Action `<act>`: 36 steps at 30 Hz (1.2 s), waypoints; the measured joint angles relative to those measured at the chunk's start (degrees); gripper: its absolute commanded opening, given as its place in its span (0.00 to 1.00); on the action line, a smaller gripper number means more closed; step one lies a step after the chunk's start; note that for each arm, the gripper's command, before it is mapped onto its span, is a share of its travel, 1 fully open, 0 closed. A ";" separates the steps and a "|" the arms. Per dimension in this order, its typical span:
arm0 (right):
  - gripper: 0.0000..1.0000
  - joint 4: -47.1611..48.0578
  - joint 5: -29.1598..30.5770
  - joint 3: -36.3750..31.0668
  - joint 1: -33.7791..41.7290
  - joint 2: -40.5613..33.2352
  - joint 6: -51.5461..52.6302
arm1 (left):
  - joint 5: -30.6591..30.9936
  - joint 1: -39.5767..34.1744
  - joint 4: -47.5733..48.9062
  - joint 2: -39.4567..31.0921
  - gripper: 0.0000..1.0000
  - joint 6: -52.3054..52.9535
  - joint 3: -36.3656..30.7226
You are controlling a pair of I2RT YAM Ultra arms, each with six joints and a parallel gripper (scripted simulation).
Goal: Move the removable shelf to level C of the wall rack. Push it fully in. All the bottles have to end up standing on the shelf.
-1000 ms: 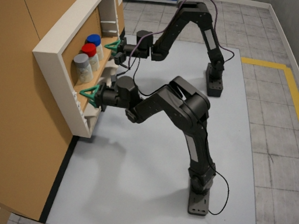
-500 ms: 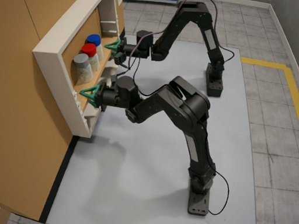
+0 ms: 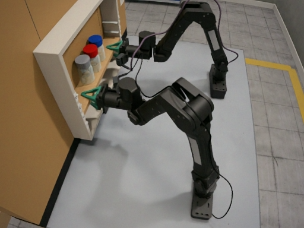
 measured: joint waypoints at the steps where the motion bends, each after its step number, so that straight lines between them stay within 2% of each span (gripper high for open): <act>1: 0.00 -0.04 0.00 0.02 0.00 0.00 0.00 | 0.00 0.00 -0.20 -0.07 0.00 -0.04 0.02; 36: 0.00 -7.26 0.00 1.01 -0.02 -2.75 0.37 | 0.02 0.02 -7.21 -2.23 0.00 -1.53 1.31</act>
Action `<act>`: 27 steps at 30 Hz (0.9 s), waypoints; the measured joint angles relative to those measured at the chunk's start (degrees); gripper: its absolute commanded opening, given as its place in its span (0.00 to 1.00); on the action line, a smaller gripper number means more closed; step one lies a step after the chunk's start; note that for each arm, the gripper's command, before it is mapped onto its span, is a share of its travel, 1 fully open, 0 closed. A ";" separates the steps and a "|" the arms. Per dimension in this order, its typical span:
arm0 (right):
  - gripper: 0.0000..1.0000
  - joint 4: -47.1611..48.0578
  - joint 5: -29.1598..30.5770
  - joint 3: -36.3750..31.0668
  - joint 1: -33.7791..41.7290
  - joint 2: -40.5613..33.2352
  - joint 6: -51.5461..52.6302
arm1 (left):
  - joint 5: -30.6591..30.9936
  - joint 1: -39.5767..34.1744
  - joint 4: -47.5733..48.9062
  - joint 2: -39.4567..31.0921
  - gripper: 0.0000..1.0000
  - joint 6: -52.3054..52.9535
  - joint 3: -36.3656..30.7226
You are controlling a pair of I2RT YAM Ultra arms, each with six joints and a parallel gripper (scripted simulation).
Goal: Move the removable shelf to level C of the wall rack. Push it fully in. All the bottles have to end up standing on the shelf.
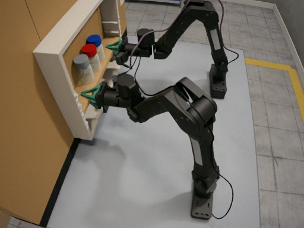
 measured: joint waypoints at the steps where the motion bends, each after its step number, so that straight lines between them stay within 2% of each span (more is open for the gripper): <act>1: 0.00 -0.24 0.00 0.04 0.00 -0.07 0.02 | 0.00 0.00 -0.22 -0.07 0.00 -0.07 0.04; 27: 0.00 -5.11 -0.07 0.81 -0.02 -1.88 0.42 | 0.26 0.04 -5.14 -1.57 0.00 -1.14 1.01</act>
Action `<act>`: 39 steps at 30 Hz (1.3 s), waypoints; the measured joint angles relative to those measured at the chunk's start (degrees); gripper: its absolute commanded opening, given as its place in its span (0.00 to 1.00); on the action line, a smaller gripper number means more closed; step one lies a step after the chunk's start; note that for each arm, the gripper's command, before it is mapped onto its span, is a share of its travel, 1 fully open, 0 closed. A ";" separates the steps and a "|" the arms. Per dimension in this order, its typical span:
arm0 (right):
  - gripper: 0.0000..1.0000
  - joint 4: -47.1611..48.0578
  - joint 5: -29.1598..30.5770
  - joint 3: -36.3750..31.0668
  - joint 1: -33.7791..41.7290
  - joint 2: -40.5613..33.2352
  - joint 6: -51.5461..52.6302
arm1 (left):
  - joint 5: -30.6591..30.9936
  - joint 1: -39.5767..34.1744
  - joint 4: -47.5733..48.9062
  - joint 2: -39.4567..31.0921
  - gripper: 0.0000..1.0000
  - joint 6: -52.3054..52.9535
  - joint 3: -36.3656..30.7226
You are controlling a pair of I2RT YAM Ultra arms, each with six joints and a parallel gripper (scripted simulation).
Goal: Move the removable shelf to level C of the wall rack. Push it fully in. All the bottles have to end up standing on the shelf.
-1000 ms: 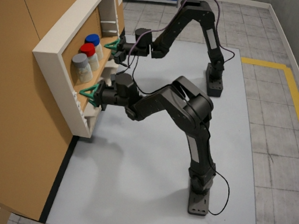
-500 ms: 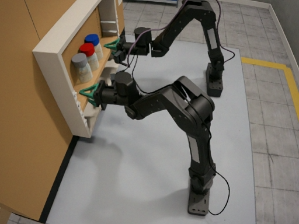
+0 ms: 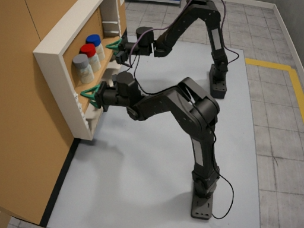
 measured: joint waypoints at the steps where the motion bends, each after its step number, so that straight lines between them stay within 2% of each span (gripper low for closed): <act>1: 0.00 -0.15 0.00 0.02 0.00 -0.04 0.02 | 0.00 0.00 -0.15 -0.04 0.00 -0.02 0.04; 39: 0.00 -6.14 -0.04 0.92 0.02 -2.34 0.55 | 0.33 0.00 -6.32 -1.90 0.00 -1.38 1.31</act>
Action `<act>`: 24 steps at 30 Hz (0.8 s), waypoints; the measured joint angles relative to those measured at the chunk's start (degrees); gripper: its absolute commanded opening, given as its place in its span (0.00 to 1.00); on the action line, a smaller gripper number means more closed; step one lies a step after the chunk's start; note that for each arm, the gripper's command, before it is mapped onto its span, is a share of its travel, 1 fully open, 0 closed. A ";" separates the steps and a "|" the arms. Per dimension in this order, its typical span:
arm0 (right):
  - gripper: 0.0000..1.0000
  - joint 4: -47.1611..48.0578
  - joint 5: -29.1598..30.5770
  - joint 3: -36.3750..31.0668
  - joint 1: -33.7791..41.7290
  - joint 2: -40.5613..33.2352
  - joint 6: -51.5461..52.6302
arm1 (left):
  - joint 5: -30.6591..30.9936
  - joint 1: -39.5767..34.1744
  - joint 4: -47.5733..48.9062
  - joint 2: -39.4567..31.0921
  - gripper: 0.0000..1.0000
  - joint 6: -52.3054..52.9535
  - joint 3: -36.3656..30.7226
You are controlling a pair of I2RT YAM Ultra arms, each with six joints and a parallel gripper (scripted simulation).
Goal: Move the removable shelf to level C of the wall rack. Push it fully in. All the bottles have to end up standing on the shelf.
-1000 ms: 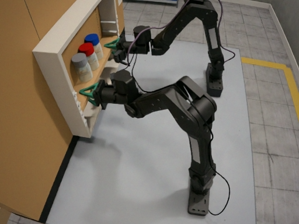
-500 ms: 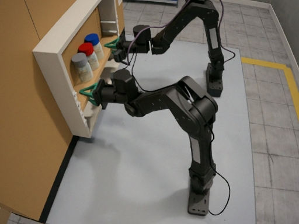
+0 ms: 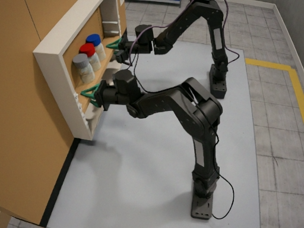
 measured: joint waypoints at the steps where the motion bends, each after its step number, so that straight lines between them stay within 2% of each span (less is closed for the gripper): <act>1: 0.00 -0.15 0.00 0.02 0.00 -0.04 0.00 | 0.02 0.00 -0.15 -0.04 0.00 -0.02 0.04; 24: 0.00 -3.13 -0.02 0.50 0.00 -1.14 0.35 | 0.22 0.00 -3.21 -0.92 0.00 -0.57 0.81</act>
